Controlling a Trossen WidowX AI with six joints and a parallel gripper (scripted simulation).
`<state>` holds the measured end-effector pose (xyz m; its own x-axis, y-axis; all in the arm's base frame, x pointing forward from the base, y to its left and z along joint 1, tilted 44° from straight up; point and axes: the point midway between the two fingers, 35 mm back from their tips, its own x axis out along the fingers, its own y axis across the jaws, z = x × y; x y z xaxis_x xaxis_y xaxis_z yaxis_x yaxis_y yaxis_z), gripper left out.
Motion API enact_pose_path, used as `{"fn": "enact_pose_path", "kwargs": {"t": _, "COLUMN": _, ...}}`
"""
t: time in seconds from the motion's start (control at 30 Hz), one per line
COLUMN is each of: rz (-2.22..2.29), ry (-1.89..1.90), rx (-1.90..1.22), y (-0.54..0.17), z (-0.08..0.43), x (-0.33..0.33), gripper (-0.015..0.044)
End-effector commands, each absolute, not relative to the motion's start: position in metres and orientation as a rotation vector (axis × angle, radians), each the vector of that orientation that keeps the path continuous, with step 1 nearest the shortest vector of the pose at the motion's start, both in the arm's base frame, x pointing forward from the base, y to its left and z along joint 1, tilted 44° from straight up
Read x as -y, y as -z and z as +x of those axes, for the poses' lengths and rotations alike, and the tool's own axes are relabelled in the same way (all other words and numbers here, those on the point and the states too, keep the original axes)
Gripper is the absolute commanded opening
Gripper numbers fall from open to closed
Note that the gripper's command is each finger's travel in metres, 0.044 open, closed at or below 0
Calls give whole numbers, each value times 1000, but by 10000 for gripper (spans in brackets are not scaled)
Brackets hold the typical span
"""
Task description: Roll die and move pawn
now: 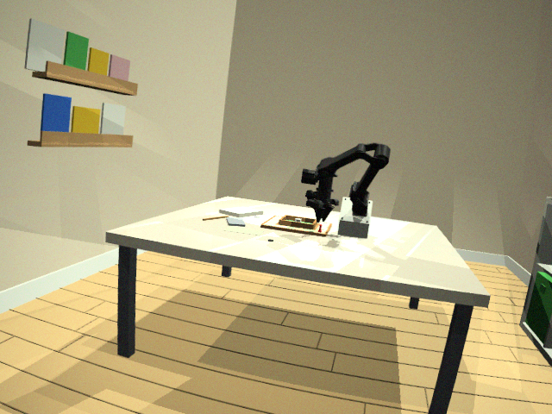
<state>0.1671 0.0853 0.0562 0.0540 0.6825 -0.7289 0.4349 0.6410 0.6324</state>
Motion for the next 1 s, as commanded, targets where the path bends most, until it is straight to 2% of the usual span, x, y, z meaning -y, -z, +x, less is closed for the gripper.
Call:
{"fn": "enact_pose_path", "kwargs": {"t": 0.0, "rz": 959, "ry": -241, "rx": -1582, "y": -52, "z": 167, "x": -90, "gripper": 200}}
{"fn": "enact_pose_path", "kwargs": {"t": 0.63, "rz": 962, "ry": -245, "rx": -1581, "y": -32, "z": 167, "x": -109, "gripper": 200}}
{"fn": "enact_pose_path", "kwargs": {"t": 0.8, "rz": 962, "ry": -245, "rx": -1581, "y": -32, "z": 167, "x": -109, "gripper": 69}}
{"fn": "enact_pose_path", "kwargs": {"t": 0.97, "rz": 962, "ry": -245, "rx": -1581, "y": -32, "z": 167, "x": -109, "gripper": 35}}
